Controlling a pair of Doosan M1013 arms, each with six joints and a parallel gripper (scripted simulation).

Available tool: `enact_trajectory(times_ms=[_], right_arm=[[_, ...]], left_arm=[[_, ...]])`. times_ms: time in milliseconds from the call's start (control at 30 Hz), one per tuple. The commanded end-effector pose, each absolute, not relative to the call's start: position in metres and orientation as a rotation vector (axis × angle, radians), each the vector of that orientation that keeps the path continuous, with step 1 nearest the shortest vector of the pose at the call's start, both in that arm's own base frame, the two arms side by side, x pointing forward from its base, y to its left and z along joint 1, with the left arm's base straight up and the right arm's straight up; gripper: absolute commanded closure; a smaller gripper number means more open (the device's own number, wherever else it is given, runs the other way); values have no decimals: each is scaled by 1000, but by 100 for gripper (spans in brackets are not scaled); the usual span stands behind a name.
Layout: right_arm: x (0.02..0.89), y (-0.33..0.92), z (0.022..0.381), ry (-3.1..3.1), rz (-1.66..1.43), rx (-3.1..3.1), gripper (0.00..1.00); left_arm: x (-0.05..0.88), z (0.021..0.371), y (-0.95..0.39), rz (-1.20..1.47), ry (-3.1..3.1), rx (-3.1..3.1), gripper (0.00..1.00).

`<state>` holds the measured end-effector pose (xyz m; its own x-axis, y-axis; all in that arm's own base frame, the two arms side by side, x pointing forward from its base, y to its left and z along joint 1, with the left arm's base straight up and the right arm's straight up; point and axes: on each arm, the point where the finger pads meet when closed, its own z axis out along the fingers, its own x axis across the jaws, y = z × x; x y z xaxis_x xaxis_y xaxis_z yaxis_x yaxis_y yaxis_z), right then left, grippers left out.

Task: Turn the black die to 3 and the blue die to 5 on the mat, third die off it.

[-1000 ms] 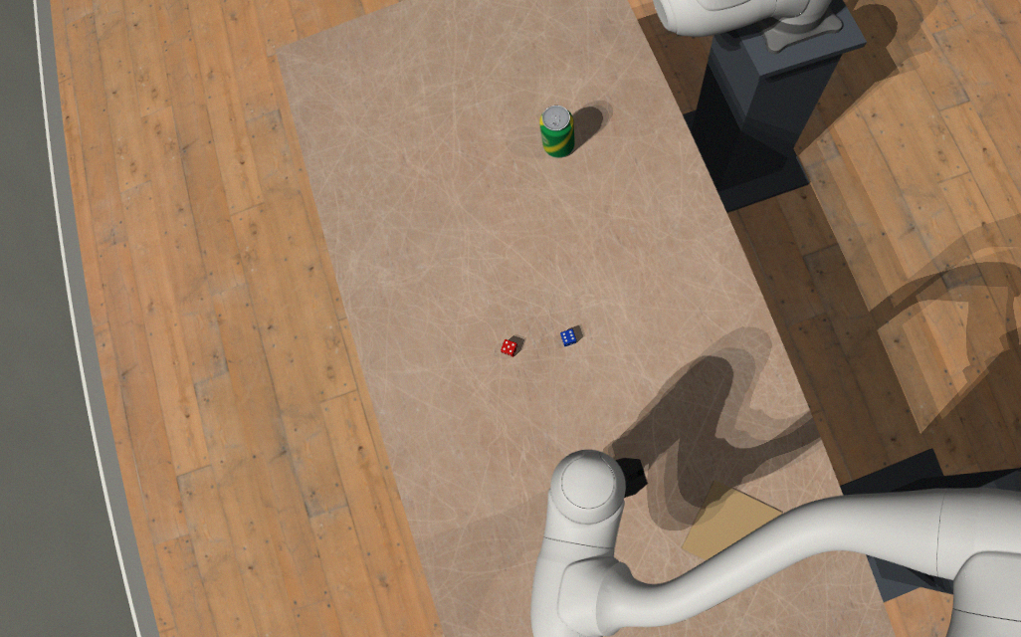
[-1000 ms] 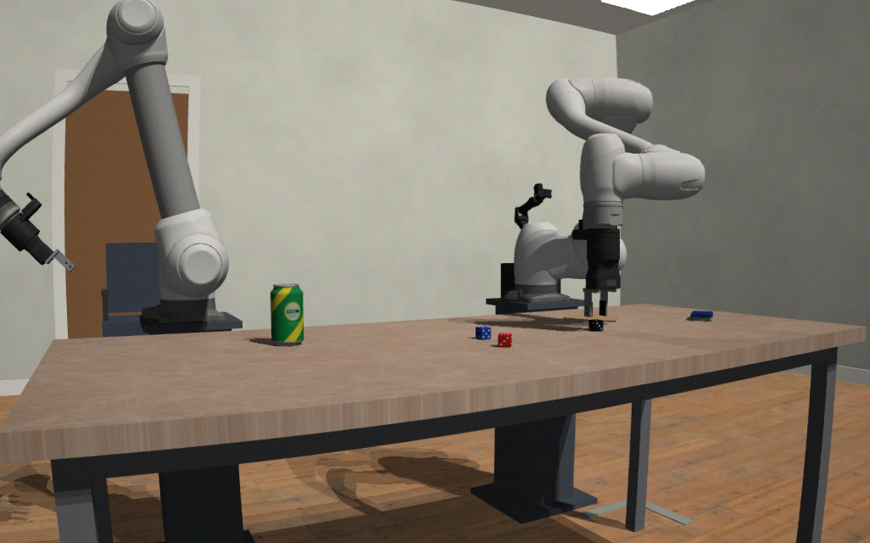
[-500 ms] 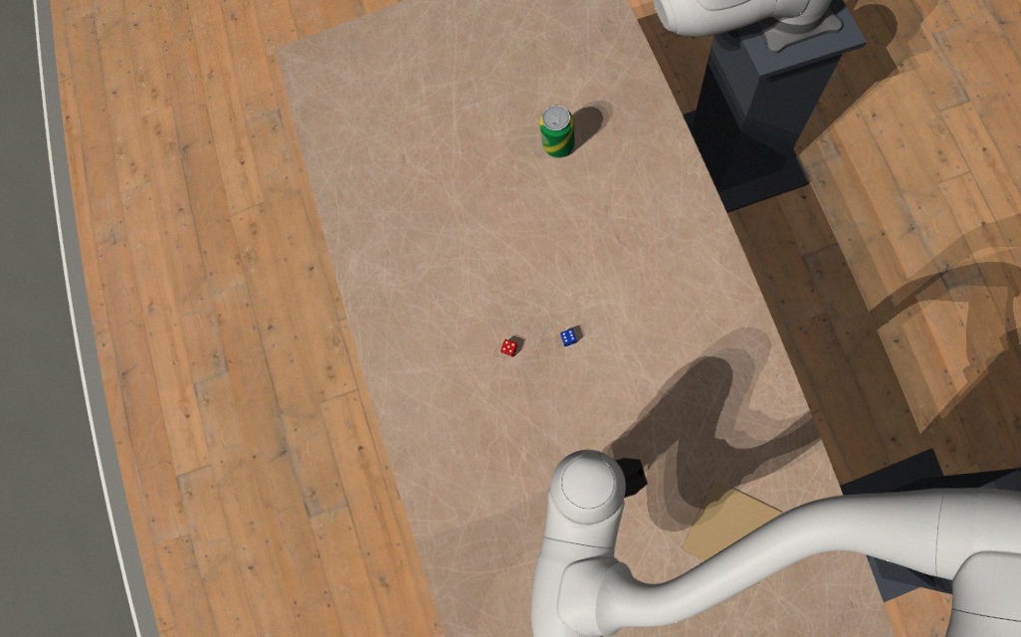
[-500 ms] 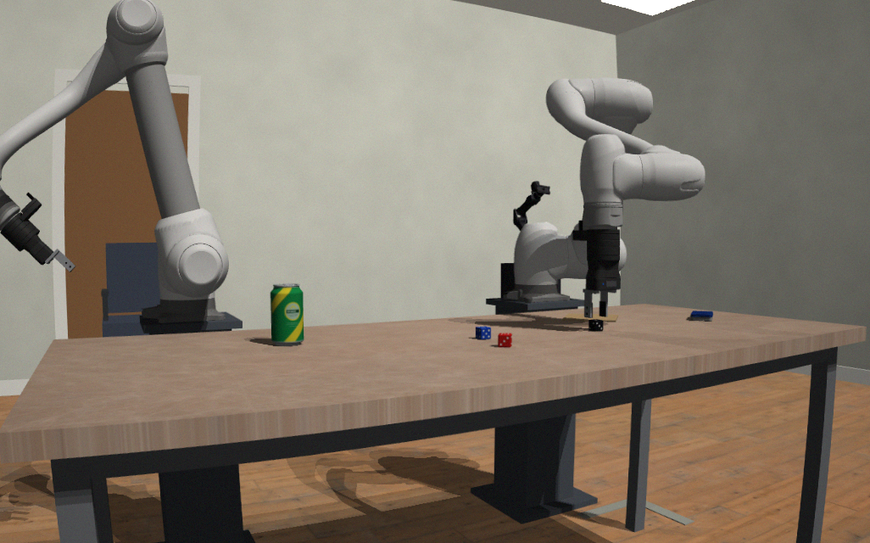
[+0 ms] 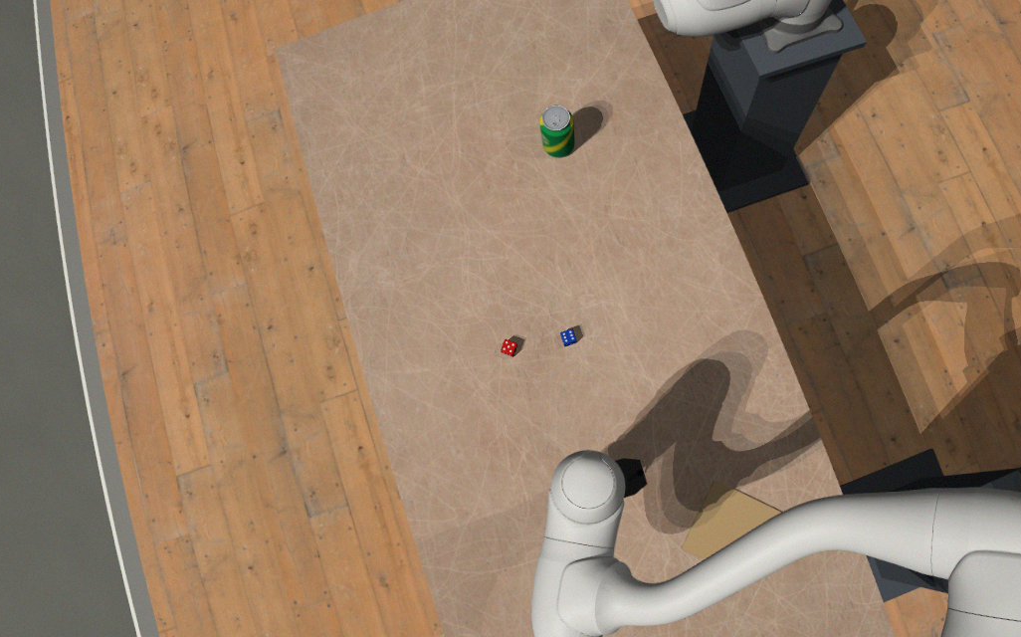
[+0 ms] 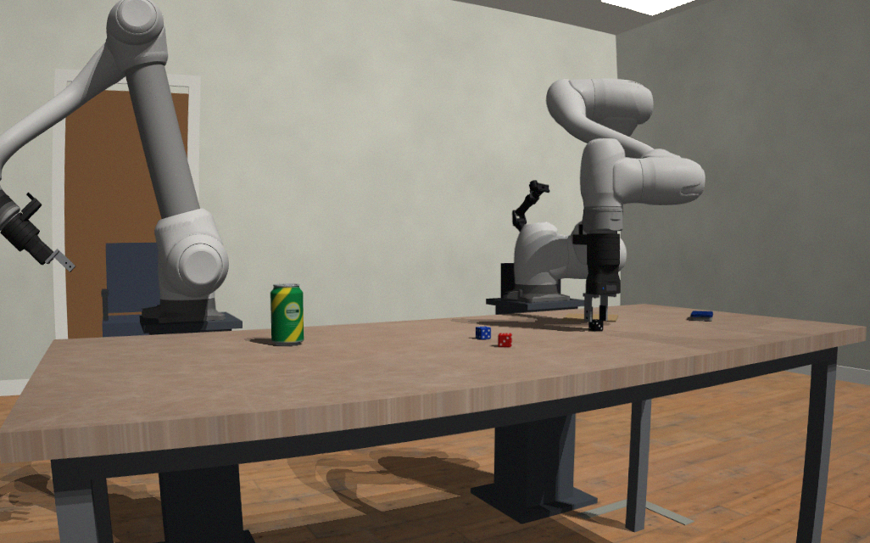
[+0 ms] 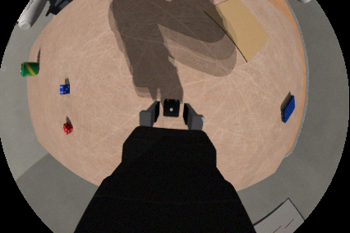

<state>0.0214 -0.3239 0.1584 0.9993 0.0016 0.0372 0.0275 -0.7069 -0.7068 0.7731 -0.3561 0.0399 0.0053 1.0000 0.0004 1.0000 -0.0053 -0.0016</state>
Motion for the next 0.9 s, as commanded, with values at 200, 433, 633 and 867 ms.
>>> enact_trajectory(times_ms=[200,433,633,867], right_arm=[[22,-324,159,-20,-43,-2357,0],[22,-324,159,-20,-43,-2357,0],[22,-324,159,-20,-43,-2357,0],[22,-324,159,-20,-43,-2357,0]], left_arm=[[774,27,-356,0,-2215,-2227,21],[774,22,-356,0,-2215,-2227,21],[774,22,-356,0,-2215,-2227,21],[774,22,-356,0,-2215,-2227,21]])
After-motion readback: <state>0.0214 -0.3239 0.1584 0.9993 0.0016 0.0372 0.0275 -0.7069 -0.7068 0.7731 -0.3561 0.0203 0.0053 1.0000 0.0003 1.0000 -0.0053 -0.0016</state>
